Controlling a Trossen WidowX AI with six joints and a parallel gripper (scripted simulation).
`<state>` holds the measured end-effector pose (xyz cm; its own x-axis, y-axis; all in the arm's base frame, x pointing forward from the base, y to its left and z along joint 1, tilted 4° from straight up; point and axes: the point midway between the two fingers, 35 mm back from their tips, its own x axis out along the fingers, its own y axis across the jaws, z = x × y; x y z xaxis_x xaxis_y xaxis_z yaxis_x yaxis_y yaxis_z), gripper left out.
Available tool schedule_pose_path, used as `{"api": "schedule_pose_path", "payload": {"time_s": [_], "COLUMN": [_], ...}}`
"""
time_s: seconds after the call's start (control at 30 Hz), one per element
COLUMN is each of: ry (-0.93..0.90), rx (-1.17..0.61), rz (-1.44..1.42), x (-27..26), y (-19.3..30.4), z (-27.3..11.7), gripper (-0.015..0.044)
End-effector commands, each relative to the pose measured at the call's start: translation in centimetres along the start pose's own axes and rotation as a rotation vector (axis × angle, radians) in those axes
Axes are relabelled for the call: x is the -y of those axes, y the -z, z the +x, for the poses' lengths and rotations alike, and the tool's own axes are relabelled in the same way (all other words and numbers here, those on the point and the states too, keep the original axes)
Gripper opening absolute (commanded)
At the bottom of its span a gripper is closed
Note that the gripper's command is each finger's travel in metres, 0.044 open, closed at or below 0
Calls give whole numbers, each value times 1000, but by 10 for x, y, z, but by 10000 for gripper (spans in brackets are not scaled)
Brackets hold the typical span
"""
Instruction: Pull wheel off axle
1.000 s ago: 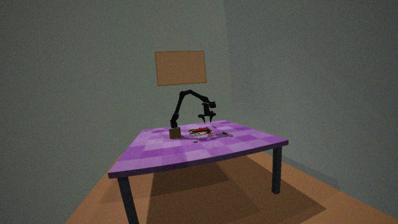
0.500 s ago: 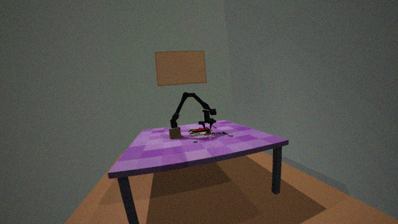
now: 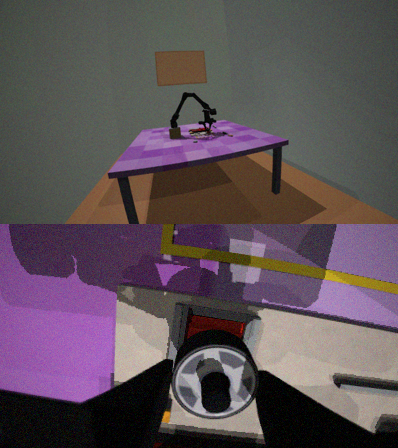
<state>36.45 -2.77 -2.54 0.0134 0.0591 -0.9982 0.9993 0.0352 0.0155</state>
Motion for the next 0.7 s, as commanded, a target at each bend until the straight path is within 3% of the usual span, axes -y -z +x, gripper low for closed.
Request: {"api": "schedule_pose_path", "payload": {"time_s": [0.0,0.1,0.67], "ry": [1,1,0], "rx": [0,0,-1], "rz": [0,0,1], "x": [0,0,0], "y": [0,0,0], "z": [-1,-2,-7], "gripper": [63,0,0]}}
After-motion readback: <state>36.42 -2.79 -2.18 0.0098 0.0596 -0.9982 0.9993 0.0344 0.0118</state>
